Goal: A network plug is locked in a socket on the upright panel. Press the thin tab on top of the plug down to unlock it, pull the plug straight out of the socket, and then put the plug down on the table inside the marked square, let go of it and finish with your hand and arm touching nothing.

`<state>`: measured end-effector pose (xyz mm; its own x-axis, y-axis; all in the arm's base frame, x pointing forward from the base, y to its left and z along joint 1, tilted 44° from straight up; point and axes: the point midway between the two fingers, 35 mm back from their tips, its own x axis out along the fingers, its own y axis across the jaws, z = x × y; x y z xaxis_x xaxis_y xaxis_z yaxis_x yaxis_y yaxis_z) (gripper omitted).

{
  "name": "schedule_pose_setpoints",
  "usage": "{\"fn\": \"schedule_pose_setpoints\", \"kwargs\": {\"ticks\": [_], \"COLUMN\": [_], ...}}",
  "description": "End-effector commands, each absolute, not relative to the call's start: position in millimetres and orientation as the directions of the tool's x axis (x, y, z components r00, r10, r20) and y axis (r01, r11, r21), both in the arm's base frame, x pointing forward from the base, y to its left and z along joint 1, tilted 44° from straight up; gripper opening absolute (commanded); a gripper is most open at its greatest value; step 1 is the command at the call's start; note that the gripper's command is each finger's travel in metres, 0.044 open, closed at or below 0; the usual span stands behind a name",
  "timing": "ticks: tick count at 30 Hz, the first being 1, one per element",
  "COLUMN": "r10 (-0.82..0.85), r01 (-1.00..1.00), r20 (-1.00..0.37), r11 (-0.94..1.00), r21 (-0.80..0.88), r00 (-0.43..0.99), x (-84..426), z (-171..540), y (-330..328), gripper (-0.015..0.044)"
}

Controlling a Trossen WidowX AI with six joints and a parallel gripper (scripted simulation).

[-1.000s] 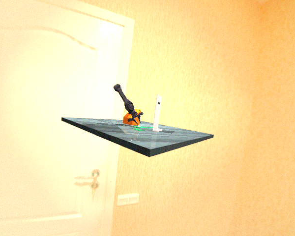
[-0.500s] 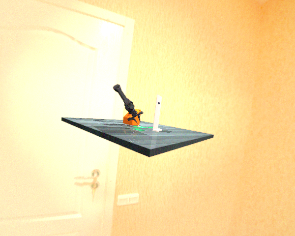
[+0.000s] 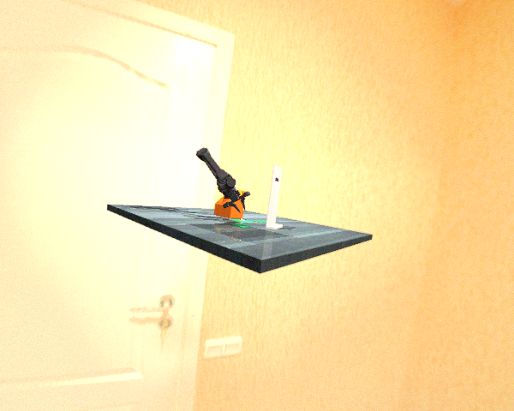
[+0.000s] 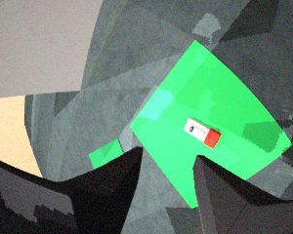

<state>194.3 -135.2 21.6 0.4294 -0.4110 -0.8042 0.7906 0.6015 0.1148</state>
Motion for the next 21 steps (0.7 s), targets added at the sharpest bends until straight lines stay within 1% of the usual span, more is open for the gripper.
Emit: {"fn": "schedule_pose_setpoints", "kwargs": {"ticks": [1,21], "r10": [-0.414,-0.413], "r01": [0.793,0.793], "r20": [-0.802,-0.803], "r11": [0.597,0.597], "r21": [0.117,0.117], "r00": [0.430,0.429], "x": [195,197], "z": [26,42], "y": [-132,-117], "gripper": [0.0156,0.0156]}}
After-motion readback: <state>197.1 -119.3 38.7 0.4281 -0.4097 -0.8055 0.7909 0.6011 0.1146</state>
